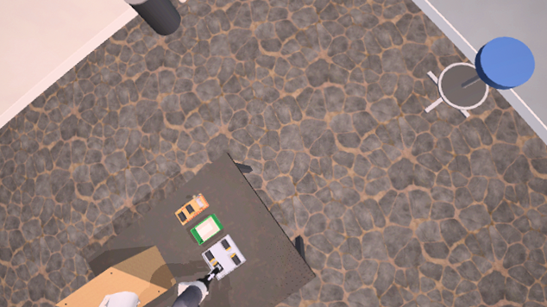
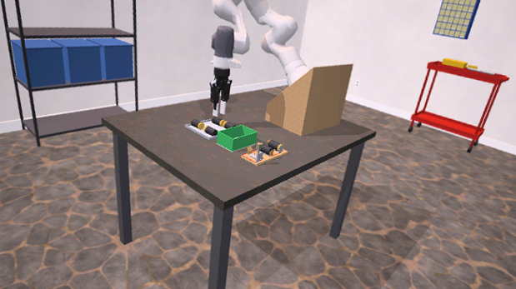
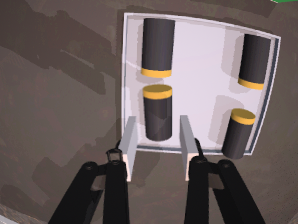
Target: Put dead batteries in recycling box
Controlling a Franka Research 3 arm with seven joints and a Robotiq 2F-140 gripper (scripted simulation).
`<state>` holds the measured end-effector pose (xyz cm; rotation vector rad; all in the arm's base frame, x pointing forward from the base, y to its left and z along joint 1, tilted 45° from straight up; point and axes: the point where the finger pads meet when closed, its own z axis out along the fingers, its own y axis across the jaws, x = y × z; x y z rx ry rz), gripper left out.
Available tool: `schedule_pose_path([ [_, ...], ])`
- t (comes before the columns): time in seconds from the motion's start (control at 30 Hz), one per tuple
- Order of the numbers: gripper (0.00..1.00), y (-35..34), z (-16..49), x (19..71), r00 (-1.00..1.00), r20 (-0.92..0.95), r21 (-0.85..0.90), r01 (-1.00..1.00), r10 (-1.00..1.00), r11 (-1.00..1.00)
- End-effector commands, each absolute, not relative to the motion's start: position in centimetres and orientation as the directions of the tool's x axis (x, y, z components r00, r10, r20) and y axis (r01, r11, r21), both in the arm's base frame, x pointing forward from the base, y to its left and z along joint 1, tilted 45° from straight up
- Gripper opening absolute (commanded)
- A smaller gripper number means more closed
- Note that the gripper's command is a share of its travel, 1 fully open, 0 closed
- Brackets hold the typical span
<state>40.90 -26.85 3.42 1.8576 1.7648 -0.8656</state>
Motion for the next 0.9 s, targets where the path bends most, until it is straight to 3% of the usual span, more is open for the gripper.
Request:
schedule_pose_path([
  [0.0,0.29,-26.7,3.3,40.9,-0.01,-0.695,-0.108,0.99,0.719,-0.09],
  [0.87,0.29,-29.1,0.8,40.4,-0.01,-0.695,-0.108,0.99,0.719,-0.09],
])
